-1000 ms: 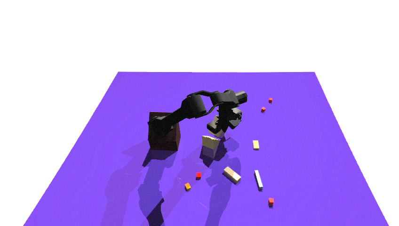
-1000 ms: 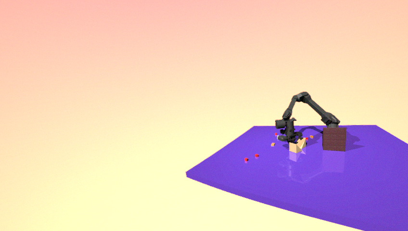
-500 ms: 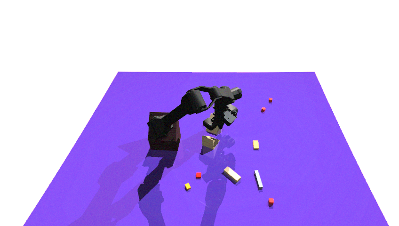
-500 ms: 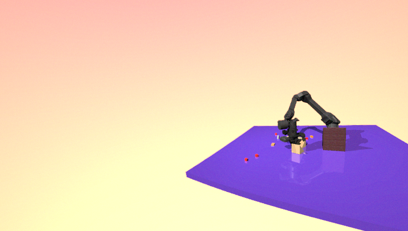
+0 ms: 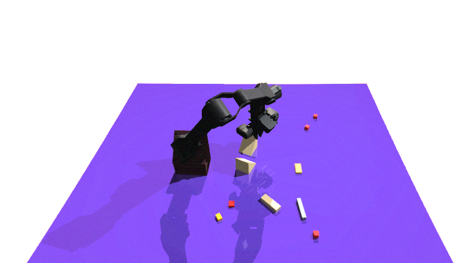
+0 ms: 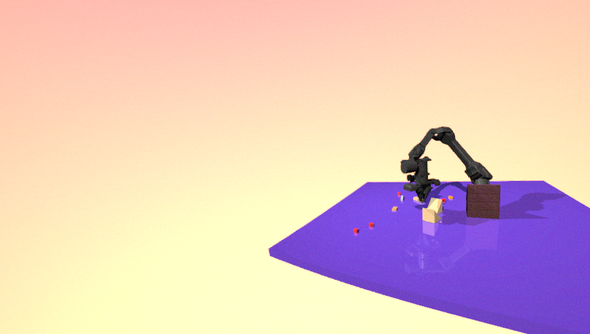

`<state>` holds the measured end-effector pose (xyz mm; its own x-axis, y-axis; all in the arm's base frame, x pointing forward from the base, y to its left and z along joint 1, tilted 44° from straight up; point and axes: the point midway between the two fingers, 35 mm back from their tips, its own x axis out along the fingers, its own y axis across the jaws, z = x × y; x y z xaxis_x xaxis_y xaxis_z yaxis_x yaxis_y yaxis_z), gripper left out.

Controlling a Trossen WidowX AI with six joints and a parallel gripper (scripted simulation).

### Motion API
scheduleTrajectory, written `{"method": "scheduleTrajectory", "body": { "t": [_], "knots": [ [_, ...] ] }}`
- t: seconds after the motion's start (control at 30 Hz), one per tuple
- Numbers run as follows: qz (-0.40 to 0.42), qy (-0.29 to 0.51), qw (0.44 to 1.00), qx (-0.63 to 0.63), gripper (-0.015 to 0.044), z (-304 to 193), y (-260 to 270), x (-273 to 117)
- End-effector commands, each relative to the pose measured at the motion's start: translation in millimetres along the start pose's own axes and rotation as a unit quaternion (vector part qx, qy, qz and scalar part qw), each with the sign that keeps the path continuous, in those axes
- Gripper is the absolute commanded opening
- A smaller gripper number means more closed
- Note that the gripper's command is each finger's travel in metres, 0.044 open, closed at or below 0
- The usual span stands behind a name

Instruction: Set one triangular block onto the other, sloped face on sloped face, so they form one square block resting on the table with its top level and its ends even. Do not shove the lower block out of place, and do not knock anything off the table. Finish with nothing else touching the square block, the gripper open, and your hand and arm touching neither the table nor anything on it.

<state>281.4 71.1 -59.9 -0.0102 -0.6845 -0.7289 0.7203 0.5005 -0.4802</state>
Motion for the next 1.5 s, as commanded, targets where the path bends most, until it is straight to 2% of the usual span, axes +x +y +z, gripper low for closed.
{"method": "scheduleTrajectory", "body": {
  "t": [0.0, 0.17, 0.33, 0.57, 0.67, 1.47],
  "knots": [
    [0.000, 0.000, 1.000, -0.009, 0.0184, 0, 0, 0],
    [0.000, 0.003, 0.971, -0.239, 0.0315, -13, 0, -5],
    [0.001, 0.007, 0.872, -0.489, 0.0440, -27, -2, -10],
    [0.003, 0.011, 0.637, -0.771, 0.0440, -46, -5, -16],
    [0.003, 0.012, 0.575, -0.818, 0.0440, -50, -5, -18],
    [0.003, 0.012, 0.568, -0.823, 0.0440, -50, -5, -15]
  ]
}}
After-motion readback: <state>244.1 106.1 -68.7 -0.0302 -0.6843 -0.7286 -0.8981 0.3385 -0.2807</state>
